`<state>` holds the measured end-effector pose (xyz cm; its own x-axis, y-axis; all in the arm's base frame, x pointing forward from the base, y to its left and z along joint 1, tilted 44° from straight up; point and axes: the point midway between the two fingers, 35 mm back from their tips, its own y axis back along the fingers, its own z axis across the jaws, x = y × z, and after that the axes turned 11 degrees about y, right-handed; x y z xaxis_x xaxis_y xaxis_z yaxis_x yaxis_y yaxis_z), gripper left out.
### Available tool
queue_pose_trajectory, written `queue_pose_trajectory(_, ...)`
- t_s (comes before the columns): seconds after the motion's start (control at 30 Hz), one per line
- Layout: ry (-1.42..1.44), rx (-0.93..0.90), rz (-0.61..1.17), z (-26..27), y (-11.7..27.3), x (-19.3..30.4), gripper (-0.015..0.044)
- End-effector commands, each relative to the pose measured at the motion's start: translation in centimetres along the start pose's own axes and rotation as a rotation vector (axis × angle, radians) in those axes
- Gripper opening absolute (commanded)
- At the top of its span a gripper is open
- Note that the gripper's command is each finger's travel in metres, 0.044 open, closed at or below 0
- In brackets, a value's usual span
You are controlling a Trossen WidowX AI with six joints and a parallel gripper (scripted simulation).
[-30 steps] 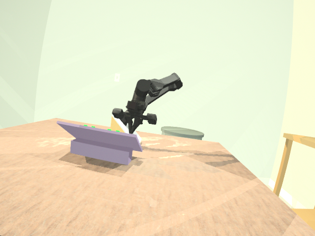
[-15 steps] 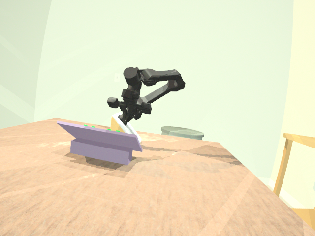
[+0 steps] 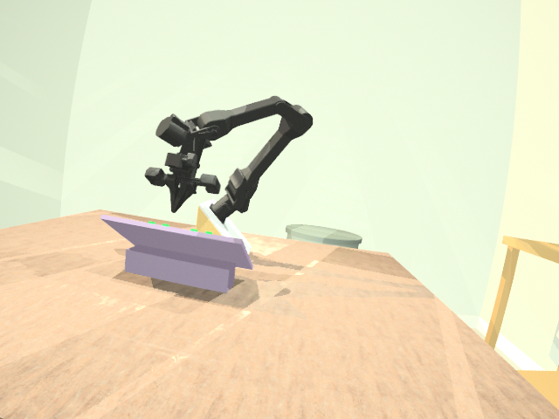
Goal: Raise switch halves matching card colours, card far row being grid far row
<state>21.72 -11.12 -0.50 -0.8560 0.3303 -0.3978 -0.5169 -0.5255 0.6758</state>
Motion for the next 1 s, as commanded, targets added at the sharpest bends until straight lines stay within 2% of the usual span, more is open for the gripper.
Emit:
queue_pose_trajectory(0.0,0.019,-0.003,-0.004,-0.6,-0.7,-0.2,0.0)
queue_pose_trajectory(0.13,0.02,-0.008,0.014,-0.5,-3.4,-0.3,0.0)
queue_pose_trajectory(0.5,0.02,-0.008,0.014,-0.5,-3.5,-0.3,0.0)
queue_pose_trajectory(0.97,0.02,-0.009,0.013,-0.5,-5.4,-0.4,0.0)
